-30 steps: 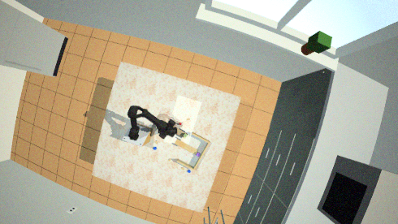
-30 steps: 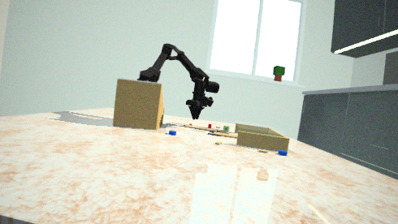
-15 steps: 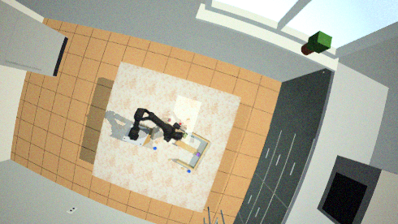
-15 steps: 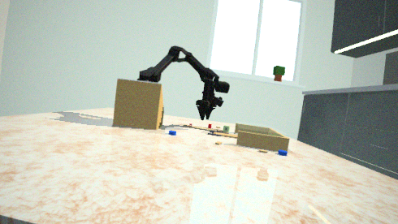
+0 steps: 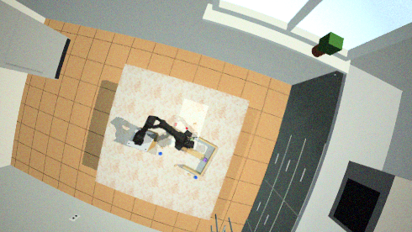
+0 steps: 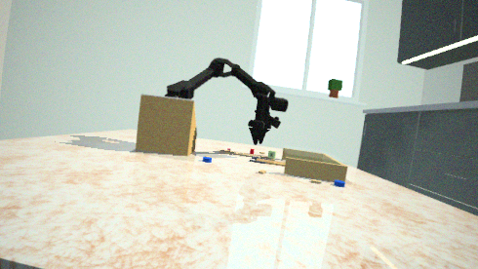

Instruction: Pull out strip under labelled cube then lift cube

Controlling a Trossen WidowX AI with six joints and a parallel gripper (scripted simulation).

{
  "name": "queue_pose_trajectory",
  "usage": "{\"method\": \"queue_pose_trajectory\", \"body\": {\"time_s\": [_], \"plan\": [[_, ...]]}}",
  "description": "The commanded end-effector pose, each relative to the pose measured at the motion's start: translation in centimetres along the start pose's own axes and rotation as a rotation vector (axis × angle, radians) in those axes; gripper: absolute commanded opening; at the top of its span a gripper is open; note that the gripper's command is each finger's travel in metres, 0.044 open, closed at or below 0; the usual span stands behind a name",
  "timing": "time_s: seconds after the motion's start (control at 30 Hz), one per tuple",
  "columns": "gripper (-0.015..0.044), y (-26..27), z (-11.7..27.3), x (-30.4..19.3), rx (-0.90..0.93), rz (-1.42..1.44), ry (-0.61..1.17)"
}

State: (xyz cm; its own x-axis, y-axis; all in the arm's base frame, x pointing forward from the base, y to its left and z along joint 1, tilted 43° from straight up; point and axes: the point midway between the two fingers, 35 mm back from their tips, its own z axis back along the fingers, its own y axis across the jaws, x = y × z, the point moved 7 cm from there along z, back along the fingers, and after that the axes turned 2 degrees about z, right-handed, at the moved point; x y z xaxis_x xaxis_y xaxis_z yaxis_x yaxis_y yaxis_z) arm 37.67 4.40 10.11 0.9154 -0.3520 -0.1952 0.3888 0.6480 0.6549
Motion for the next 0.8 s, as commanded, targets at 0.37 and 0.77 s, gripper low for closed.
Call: {"method": "queue_pose_trajectory", "body": {"time_s": [0.37, 0.77], "plan": [[0.0440, 1.4, 0.8, 5.2, 0.006, 0.010, -0.002], [0.0256, 1.9, 0.1, 6.4, 0.006, 0.011, -0.003]]}}
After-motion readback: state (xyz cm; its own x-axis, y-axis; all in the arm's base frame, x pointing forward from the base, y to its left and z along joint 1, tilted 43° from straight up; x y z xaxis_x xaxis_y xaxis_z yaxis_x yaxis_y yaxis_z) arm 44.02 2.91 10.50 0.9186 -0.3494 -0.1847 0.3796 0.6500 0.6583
